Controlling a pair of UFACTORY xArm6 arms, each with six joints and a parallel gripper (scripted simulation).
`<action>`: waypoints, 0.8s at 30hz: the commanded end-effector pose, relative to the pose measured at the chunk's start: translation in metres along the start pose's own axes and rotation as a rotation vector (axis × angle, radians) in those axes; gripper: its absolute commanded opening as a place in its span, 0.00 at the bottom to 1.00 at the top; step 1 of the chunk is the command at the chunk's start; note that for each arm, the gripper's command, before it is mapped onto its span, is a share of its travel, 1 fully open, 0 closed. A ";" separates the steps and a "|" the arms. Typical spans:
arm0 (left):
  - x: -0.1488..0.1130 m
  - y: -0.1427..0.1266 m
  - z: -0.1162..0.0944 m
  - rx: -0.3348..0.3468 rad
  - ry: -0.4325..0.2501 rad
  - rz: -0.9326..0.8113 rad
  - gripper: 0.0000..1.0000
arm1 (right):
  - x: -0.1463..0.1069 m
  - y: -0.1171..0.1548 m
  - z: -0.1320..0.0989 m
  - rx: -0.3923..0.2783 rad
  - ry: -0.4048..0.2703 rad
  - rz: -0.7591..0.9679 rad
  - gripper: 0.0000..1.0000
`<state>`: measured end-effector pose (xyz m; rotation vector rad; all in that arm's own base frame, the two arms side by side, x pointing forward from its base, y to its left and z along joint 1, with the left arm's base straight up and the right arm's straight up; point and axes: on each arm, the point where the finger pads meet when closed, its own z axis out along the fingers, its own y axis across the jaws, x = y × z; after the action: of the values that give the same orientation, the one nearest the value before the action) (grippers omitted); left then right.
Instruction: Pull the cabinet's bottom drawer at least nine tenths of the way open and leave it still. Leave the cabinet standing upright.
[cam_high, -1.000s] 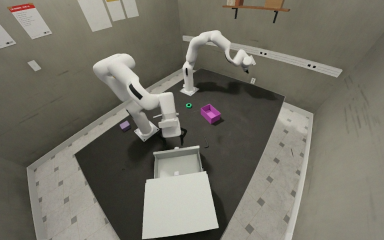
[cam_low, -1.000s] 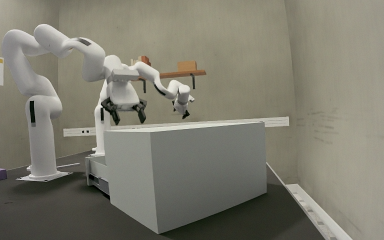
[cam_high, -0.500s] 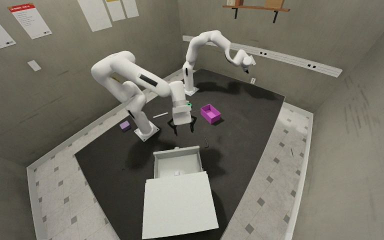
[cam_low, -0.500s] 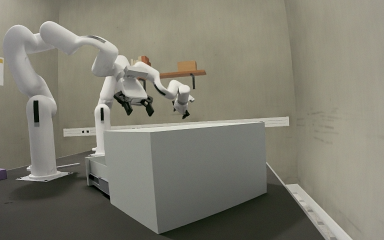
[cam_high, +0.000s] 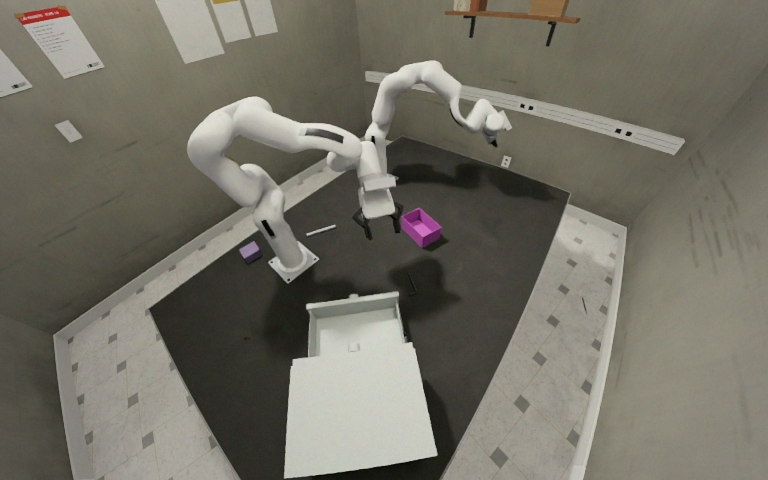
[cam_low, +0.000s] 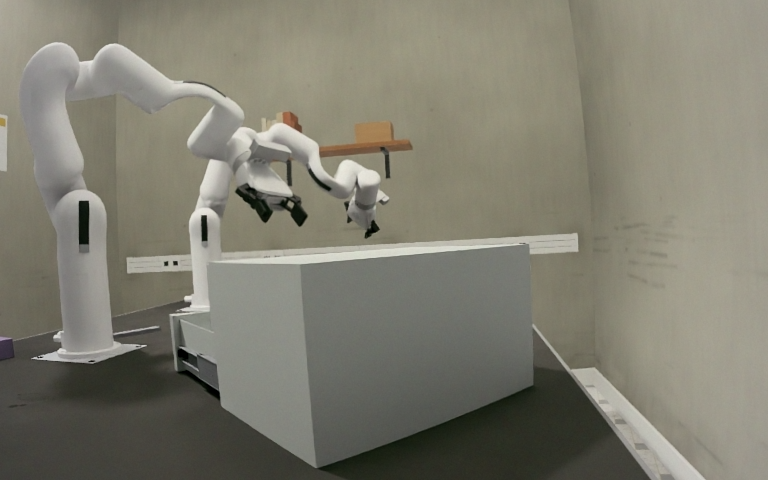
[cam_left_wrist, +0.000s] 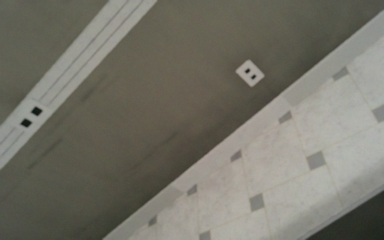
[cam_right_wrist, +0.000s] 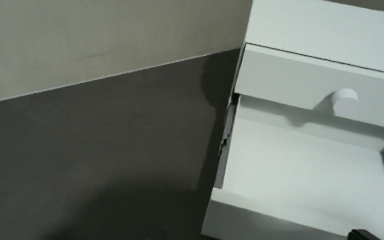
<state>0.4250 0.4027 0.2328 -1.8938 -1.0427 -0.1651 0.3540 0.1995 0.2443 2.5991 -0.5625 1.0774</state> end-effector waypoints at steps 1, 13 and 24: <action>0.002 -0.001 -0.001 -0.001 0.003 -0.004 1.00 | -0.015 -0.024 -0.035 0.024 0.074 -0.018 1.00; 0.002 -0.001 -0.001 -0.001 0.003 -0.004 1.00 | -0.054 -0.061 -0.119 0.148 0.237 -0.028 1.00; 0.002 -0.001 -0.001 -0.001 0.003 -0.004 1.00 | -0.104 -0.075 -0.225 0.350 0.400 0.017 1.00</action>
<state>0.4250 0.4027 0.2328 -1.8938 -1.0427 -0.1651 0.2172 0.3570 0.3013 2.5542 -0.3380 1.6531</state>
